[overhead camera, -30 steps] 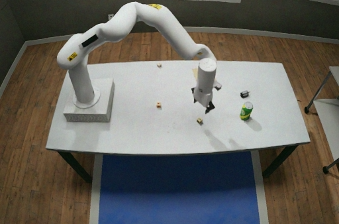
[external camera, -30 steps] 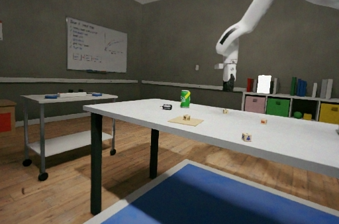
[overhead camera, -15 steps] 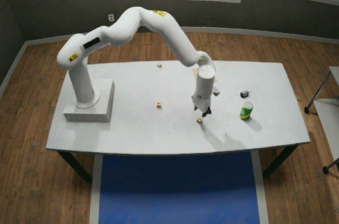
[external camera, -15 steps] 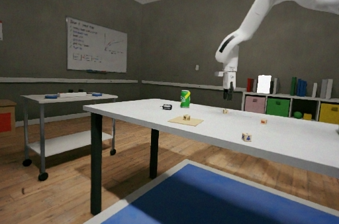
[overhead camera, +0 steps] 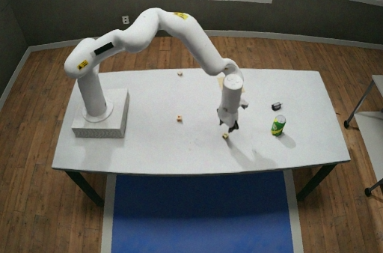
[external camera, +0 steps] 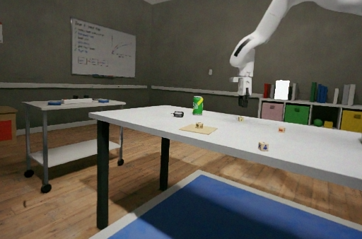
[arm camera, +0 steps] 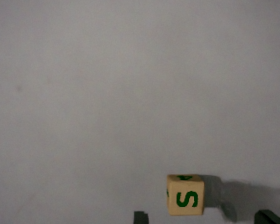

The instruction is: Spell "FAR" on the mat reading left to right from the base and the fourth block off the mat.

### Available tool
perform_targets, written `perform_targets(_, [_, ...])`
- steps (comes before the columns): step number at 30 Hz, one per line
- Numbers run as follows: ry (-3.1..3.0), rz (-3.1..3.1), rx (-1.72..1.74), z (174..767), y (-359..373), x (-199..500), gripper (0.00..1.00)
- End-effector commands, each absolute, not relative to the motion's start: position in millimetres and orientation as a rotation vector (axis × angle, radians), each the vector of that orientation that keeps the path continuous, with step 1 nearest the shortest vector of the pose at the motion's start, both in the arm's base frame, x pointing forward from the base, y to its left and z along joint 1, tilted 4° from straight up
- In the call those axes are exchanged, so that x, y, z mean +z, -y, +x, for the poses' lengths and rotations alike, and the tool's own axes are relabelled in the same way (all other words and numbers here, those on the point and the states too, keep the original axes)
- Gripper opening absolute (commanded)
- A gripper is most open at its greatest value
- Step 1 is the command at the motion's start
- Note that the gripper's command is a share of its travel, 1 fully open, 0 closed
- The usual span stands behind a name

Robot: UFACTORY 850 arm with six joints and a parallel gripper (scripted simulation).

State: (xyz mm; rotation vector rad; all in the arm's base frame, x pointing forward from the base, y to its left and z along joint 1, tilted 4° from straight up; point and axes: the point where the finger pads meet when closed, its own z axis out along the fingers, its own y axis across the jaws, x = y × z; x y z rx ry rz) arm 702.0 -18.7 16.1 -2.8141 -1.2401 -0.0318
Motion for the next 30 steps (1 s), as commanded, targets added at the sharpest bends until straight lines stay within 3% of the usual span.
perform_targets(1, [1.24,-2.815,-0.035,703.1,18.8,17.3,0.64])
perform_targets(30, [1.24,-2.814,-0.036,703.3,18.4,11.6,0.64])
